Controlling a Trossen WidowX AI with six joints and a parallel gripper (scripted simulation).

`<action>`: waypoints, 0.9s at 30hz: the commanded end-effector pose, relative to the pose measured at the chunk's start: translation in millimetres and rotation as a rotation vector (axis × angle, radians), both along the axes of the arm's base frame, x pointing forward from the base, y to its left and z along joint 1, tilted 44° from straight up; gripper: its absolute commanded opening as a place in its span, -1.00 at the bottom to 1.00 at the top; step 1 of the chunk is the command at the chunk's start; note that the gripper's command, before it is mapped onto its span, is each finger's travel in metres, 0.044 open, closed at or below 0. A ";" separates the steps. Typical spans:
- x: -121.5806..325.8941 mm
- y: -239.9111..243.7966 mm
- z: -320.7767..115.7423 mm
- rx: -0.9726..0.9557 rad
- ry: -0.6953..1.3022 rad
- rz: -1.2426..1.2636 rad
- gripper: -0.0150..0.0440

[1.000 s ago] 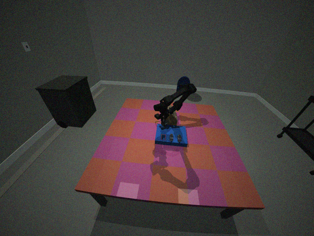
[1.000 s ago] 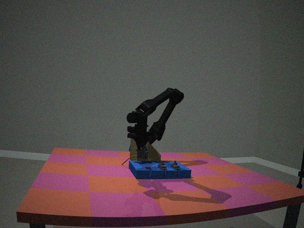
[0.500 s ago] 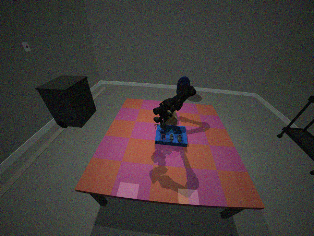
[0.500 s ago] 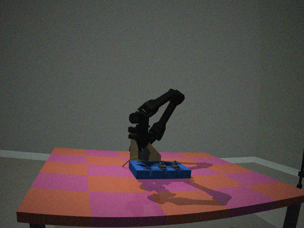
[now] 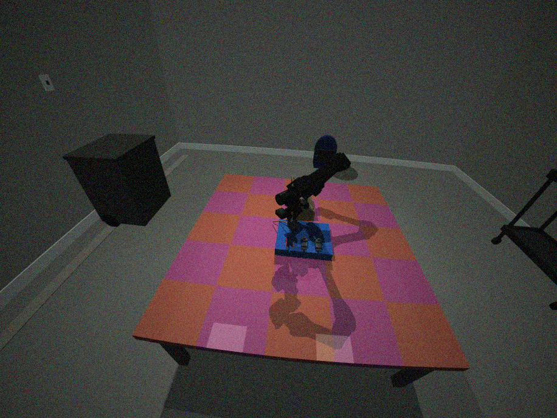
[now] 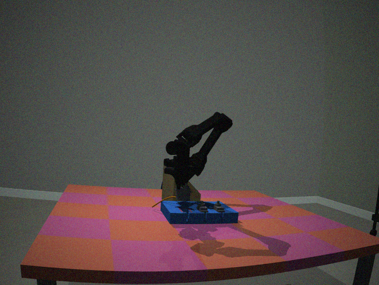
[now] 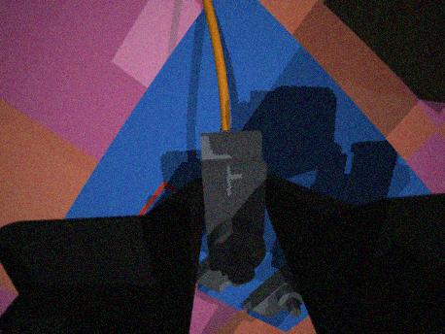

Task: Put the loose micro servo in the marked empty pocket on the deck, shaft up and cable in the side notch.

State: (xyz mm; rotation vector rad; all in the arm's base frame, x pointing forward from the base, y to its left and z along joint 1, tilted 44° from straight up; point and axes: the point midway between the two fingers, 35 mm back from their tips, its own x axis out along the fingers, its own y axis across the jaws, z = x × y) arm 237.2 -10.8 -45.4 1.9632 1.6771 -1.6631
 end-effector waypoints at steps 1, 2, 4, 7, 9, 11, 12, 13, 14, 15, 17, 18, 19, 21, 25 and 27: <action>-1.6 2.0 3.3 0.012 -0.033 0.032 -0.49; -1.6 2.0 3.3 0.017 -0.052 0.052 -0.49; -1.6 2.1 3.3 0.029 -0.097 0.102 -0.49; -1.6 2.1 3.3 0.048 -0.166 0.178 -0.49; -1.6 2.1 3.3 0.060 -0.212 0.229 -0.49; -1.6 2.1 3.3 0.073 -0.258 0.280 -0.49; -1.6 2.1 3.3 0.079 -0.281 0.305 -0.49; -1.6 2.1 3.3 0.085 -0.304 0.330 -0.49; -1.5 2.1 3.3 0.091 -0.327 0.356 -0.49; -1.5 2.1 3.3 0.098 -0.350 0.381 -0.49; -1.5 2.1 3.3 0.110 -0.396 0.432 -0.49; -1.5 2.1 3.3 0.116 -0.419 0.457 -0.49; -1.5 2.1 3.3 0.123 -0.442 0.483 -0.49; -1.5 2.1 3.3 0.135 -0.488 0.534 -0.49; -1.5 2.1 3.3 0.160 -0.580 0.635 -0.49; -1.5 2.1 3.3 0.173 -0.626 0.686 -0.49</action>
